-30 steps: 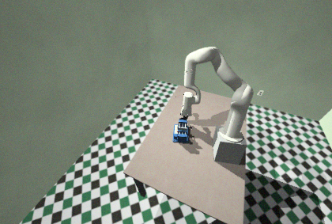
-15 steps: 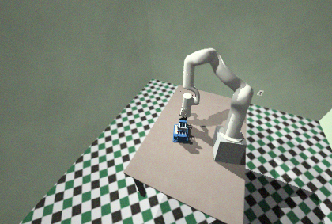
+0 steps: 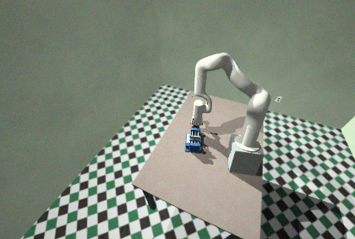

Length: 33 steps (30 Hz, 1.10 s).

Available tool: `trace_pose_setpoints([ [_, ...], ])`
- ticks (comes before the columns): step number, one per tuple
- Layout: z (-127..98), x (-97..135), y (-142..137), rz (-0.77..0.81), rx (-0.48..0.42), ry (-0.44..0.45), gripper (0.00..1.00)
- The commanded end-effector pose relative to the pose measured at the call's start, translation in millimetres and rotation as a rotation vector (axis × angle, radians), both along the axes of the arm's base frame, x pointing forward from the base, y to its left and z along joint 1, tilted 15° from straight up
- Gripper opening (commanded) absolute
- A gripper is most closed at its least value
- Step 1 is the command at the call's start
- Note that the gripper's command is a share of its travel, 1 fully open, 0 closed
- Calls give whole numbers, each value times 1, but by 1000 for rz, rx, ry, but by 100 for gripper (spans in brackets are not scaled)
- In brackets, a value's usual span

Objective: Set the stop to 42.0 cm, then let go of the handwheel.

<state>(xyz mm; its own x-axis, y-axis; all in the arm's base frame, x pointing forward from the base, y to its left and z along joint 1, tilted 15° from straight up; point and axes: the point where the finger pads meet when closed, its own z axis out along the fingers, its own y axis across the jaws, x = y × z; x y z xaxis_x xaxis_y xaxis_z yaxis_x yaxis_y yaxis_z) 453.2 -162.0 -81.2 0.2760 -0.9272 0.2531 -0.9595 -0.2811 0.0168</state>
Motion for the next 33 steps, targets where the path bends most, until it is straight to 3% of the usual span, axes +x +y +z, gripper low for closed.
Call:
trace_pose_setpoints([
  [1,0,4,1,0,0,-1,6],
  [33,4,22,7,0,0,-1,6],
])
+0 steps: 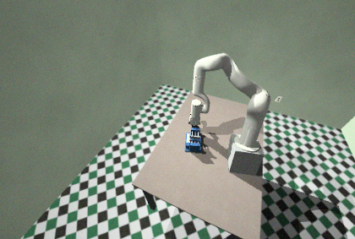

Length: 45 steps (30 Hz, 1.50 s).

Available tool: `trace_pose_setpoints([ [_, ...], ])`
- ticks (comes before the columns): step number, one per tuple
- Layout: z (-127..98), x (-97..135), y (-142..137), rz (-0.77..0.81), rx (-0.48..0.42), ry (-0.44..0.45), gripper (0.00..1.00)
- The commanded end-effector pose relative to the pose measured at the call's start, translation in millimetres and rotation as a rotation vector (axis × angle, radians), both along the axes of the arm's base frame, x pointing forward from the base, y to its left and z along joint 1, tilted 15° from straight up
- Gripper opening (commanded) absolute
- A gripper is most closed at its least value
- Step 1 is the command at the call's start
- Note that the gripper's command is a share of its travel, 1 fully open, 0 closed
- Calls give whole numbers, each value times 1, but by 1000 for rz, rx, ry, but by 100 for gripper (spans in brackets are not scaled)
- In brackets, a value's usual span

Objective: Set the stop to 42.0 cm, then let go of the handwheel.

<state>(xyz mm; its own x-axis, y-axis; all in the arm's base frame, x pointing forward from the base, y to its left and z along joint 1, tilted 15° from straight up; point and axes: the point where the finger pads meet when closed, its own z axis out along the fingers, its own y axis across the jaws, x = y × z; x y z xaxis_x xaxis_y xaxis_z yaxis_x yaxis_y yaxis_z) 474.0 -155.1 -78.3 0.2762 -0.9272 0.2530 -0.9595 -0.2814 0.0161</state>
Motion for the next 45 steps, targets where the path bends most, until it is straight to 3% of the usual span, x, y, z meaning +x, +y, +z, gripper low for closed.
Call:
trace_pose_setpoints([
  [1,2,2,1,0,0,0,6],
  [34,24,11,9,0,0,0,6],
  [45,45,-3,11,0,0,0,6],
])
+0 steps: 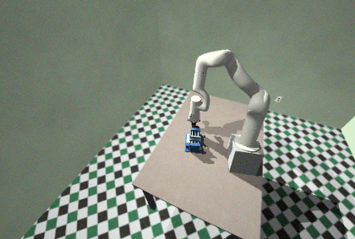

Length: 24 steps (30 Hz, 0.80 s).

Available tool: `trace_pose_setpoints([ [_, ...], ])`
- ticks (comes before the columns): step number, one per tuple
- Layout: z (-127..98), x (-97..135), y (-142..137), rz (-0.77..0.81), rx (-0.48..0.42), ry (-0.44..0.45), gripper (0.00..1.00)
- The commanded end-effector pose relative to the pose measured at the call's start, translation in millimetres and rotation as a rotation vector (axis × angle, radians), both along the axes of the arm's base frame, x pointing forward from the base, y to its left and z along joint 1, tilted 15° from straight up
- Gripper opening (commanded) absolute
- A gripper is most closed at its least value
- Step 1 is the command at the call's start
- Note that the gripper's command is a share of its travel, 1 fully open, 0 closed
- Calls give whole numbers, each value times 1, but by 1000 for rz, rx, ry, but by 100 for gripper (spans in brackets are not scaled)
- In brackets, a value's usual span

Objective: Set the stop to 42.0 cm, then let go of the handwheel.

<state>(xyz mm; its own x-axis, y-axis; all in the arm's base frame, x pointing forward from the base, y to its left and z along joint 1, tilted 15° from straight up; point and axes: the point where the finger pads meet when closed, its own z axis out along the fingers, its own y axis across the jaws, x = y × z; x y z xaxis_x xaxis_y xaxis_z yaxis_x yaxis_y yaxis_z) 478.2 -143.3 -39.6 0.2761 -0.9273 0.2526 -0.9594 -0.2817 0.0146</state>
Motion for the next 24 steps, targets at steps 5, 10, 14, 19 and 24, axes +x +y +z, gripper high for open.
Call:
trace_pose_setpoints([
  [5,10,-13,-2,0,-1,1,6],
  [10,11,-18,-3,0,-1,1,6],
  [14,11,-23,-4,0,-1,1,6],
  [19,10,-28,-6,0,-1,1,6],
  [24,9,-30,-7,0,-1,1,6],
])
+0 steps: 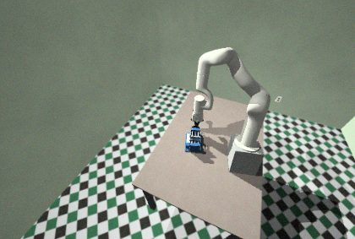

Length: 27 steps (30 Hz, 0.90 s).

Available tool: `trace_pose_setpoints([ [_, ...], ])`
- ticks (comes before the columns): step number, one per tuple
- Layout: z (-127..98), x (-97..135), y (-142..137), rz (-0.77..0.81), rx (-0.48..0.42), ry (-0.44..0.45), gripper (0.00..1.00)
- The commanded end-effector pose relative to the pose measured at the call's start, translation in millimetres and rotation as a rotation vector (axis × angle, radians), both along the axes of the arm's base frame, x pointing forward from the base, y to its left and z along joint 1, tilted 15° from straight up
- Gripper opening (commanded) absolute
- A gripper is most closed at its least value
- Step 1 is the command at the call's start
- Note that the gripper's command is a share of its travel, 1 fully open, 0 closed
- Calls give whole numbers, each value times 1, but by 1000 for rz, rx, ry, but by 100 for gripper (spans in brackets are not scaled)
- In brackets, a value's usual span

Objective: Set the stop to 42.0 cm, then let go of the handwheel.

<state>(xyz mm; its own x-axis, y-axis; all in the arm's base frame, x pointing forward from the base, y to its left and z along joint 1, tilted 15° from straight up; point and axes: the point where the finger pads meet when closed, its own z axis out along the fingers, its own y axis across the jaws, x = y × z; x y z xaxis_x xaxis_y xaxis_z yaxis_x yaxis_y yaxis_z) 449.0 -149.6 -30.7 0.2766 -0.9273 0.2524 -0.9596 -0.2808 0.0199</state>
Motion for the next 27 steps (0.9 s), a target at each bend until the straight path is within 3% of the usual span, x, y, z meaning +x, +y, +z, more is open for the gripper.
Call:
trace_pose_setpoints([
  [1,0,-2,-1,1,0,-4,6],
  [27,-21,-16,-11,1,0,-4,6],
])
